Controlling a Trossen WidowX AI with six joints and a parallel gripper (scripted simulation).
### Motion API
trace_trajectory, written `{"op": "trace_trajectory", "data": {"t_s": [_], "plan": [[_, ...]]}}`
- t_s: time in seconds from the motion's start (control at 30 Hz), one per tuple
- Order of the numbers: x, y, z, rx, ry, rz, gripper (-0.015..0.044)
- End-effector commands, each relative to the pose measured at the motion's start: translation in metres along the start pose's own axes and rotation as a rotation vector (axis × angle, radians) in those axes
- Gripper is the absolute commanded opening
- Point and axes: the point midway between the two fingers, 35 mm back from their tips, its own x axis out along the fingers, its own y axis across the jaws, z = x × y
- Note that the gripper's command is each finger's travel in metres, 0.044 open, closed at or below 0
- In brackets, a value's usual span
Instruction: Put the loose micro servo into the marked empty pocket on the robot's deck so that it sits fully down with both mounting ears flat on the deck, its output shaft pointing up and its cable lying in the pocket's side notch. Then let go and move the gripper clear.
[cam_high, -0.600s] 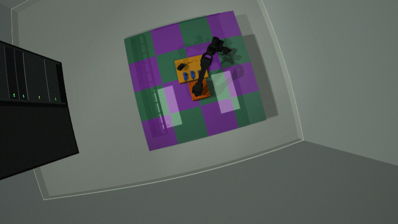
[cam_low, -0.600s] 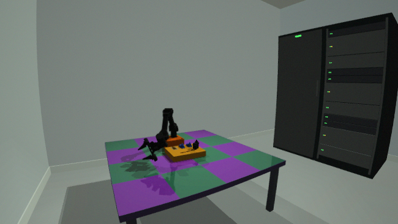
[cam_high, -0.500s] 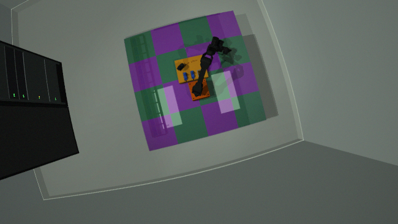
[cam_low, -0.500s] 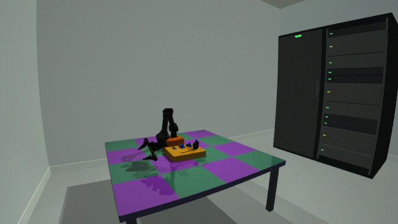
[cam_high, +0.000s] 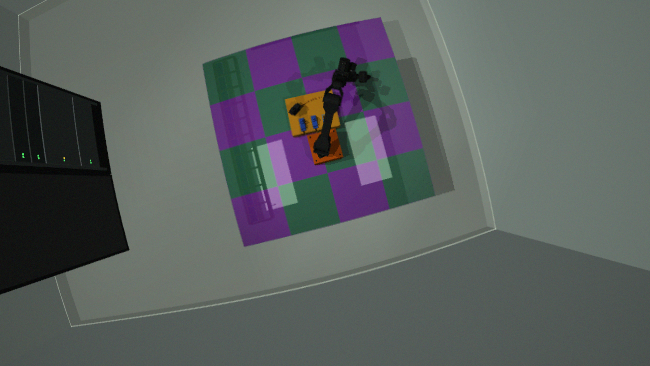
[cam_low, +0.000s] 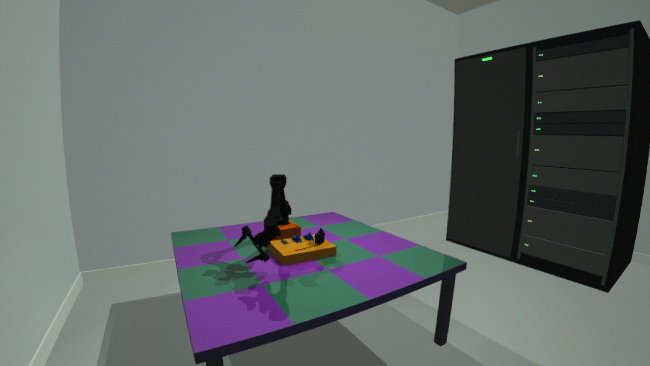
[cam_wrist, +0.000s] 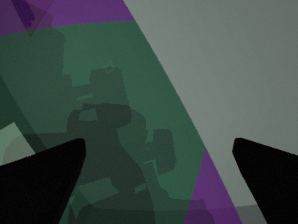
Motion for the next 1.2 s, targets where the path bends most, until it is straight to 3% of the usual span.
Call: {"op": "trace_trajectory", "data": {"t_s": [0.0,0.53,1.17], "plan": [[-0.020,0.015,0.010,-0.124,-0.029,0.073,0.0440],[-0.100,0.066,0.022,-0.592,-0.150,0.323,0.0440],[-0.203,0.105,0.005,-1.151,-0.355,0.581,0.0440]]}}
